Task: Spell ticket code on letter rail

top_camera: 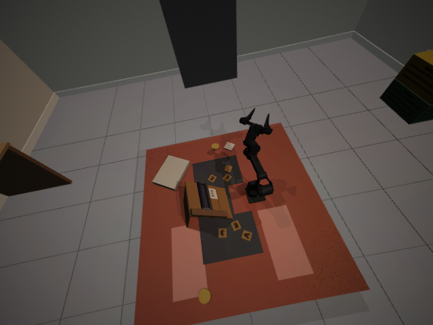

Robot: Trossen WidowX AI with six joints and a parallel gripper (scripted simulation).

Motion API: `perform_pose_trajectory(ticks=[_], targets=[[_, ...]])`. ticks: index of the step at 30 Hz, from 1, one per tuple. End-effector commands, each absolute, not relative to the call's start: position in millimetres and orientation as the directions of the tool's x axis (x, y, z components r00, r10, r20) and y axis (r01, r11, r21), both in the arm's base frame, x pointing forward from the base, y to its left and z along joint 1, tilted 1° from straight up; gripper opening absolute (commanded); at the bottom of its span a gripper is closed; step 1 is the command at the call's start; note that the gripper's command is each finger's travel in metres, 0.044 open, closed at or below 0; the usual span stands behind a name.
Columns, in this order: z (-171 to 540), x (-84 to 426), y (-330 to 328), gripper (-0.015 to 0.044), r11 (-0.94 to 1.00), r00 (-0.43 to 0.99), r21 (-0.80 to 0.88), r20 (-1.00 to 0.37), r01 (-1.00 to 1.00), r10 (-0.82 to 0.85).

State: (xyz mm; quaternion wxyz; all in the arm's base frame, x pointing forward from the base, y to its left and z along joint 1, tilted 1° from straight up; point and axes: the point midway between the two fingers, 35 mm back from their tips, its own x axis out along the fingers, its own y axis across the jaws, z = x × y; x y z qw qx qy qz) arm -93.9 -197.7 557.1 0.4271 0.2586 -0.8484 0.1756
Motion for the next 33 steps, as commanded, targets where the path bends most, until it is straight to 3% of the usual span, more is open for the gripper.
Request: perform_pose_trajectory(ticks=[1, 6, 10, 13, 22, 33], targets=[[556.6, -92.7, -199.5, 0.0426, 0.809, -0.497, -0.060, 0.815, -0.585, -0.299], [536.6, -56.1, -242.9, 0.0440, 0.809, -0.356, 0.375, 0.756, -0.452, -0.549], [507.3, -15.0, -273.8, 0.0440, 0.673, -0.182, 0.698, 0.649, -0.245, -0.739], [479.9, 18.6, -288.8, 0.0440, 0.541, -0.033, 0.840, 0.540, -0.041, -0.841], [417.5, 83.7, -294.9, 0.0440, 0.370, 0.266, 0.847, 0.283, 0.382, -0.922], [330.1, 154.8, -258.5, 0.0440, 0.487, 0.601, 0.507, -0.079, 0.711, -0.795]])
